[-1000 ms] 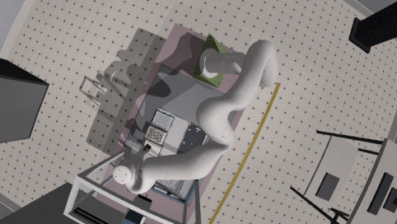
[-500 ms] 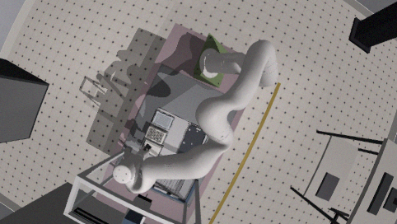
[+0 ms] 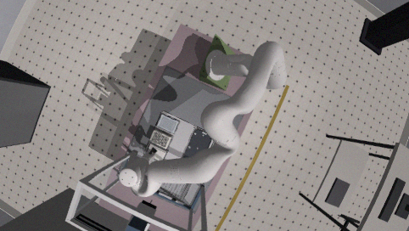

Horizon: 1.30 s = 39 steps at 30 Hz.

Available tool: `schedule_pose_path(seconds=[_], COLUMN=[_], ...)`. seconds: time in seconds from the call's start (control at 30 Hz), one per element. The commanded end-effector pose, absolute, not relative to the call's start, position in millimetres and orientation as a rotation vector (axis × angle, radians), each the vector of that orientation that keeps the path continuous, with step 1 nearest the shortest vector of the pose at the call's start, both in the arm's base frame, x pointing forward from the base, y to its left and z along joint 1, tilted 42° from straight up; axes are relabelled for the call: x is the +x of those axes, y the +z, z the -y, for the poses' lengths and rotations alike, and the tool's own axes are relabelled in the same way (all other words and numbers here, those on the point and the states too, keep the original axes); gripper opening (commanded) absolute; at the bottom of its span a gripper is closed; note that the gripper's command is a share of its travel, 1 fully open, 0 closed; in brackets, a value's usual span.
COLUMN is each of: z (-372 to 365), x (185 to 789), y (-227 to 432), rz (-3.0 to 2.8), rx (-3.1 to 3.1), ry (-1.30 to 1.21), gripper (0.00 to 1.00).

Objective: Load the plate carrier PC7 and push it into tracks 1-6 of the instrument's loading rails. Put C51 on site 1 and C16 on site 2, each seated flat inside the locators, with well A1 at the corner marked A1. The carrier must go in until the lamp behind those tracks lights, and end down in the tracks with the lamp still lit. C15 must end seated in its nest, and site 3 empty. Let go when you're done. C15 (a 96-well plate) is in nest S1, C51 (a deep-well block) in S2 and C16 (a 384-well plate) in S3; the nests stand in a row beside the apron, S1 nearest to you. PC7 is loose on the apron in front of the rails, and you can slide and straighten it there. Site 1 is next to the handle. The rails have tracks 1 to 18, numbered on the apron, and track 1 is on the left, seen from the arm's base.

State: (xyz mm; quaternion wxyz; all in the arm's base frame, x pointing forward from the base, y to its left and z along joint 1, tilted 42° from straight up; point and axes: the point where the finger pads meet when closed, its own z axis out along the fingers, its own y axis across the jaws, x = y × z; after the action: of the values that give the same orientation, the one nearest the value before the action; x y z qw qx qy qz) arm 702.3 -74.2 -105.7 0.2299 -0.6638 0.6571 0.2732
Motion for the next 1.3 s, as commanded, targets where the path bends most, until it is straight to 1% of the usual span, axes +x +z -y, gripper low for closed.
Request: schedule_pose_path(seconds=[0.0, 1.27], z=[70, 32], x=[703, 700], y=[-111, -153], rz=[-1.808, -1.808], rx=[-1.826, -1.826], ry=[0.748, 0.748], gripper=[1.00, 1.00])
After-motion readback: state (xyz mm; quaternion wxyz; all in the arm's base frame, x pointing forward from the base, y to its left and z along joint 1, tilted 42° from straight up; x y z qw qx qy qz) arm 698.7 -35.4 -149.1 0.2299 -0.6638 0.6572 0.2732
